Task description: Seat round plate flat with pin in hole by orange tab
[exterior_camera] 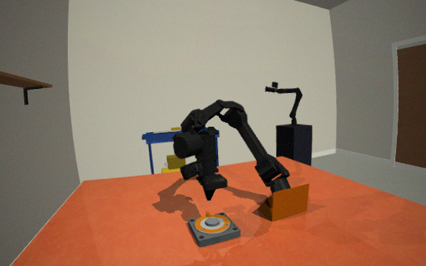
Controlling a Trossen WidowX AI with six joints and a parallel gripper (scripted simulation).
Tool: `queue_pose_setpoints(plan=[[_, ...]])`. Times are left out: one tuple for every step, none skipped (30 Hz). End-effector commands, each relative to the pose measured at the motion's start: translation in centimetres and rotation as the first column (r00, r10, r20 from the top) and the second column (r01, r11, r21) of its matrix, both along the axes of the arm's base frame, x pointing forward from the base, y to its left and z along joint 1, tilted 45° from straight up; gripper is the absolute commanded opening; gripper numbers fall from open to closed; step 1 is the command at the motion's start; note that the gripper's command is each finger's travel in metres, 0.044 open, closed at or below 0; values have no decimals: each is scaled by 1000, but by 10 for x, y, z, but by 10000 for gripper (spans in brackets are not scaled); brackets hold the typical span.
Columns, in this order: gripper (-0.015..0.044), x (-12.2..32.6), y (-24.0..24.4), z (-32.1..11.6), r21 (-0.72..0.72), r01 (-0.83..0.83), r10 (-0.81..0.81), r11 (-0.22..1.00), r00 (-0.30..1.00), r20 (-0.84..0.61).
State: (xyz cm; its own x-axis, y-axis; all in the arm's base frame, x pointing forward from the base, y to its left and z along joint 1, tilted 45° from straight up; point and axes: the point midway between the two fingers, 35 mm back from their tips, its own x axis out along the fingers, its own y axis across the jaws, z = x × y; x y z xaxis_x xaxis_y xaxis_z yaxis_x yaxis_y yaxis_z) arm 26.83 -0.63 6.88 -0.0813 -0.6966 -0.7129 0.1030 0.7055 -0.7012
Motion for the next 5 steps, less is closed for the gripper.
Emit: queue_pose_setpoints(plan=[[0, 0, 0, 0, 0, -3, 3, 1000, 1000, -1], [0, 0, 0, 0, 0, -3, 3, 1000, 1000, -1], [0, 0, 0, 0, 0, -3, 3, 1000, 1000, -1], [0, 0, 0, 0, 0, -3, 3, 1000, 1000, -1], [0, 0, 0, 0, 0, -3, 3, 1000, 1000, -1]])
